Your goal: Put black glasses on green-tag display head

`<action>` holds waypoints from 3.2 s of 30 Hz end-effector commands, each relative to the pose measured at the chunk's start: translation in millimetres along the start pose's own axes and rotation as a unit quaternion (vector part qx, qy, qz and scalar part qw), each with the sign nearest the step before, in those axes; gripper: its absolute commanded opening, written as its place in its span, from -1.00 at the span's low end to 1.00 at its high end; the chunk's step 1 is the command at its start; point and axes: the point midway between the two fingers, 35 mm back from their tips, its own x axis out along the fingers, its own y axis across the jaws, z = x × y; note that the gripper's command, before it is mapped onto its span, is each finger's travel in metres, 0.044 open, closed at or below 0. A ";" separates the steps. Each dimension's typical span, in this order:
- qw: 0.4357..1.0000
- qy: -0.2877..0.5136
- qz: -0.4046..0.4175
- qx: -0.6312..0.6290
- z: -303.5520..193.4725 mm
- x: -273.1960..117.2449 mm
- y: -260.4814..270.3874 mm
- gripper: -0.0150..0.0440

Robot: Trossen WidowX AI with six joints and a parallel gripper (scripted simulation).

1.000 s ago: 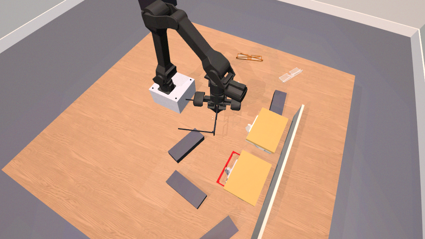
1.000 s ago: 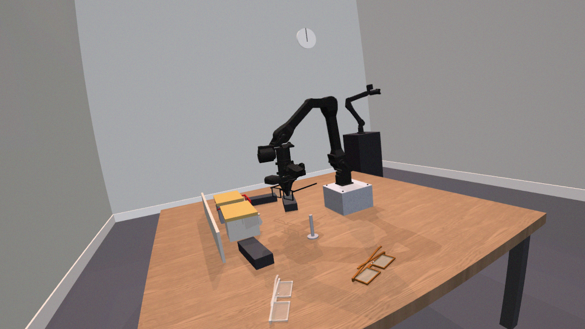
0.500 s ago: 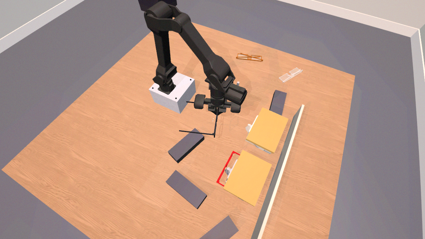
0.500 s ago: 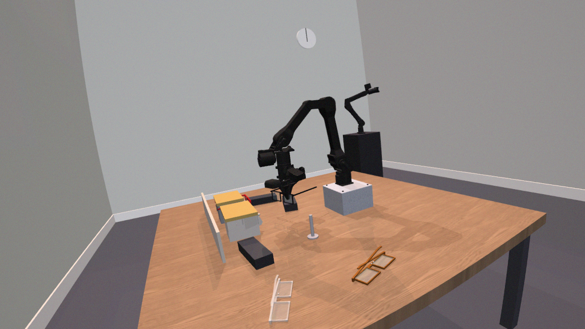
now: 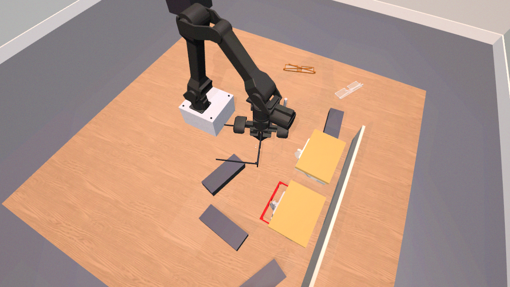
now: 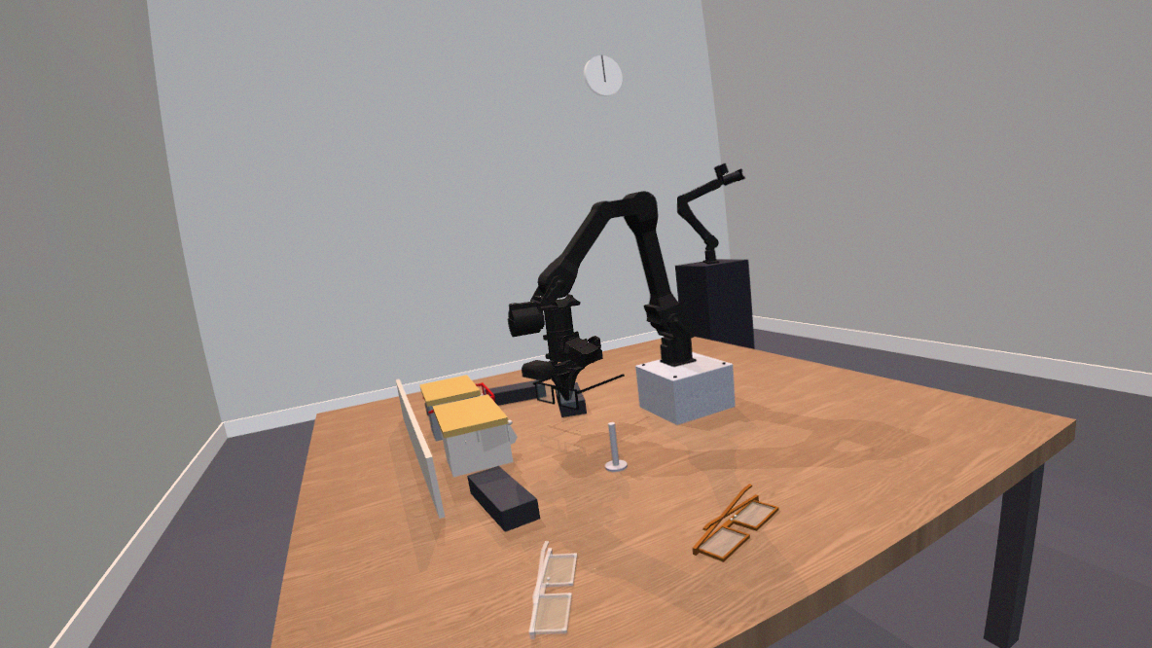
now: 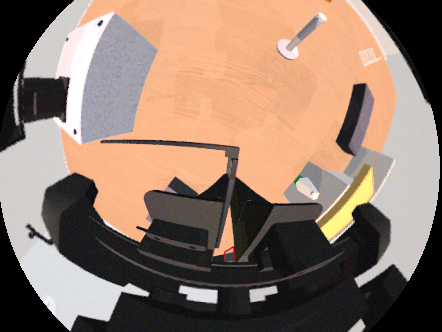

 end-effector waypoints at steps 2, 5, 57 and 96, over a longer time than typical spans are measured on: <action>1.000 -0.004 0.006 -0.001 1.9 8.6 3.4 -0.49; 1.000 -0.004 0.006 -0.001 2.0 11.7 3.5 -0.49; 1.000 -0.001 0.003 -0.002 3.0 52.0 6.6 -0.22; 1.000 -0.004 0.007 -0.001 3.8 29.3 16.3 -0.13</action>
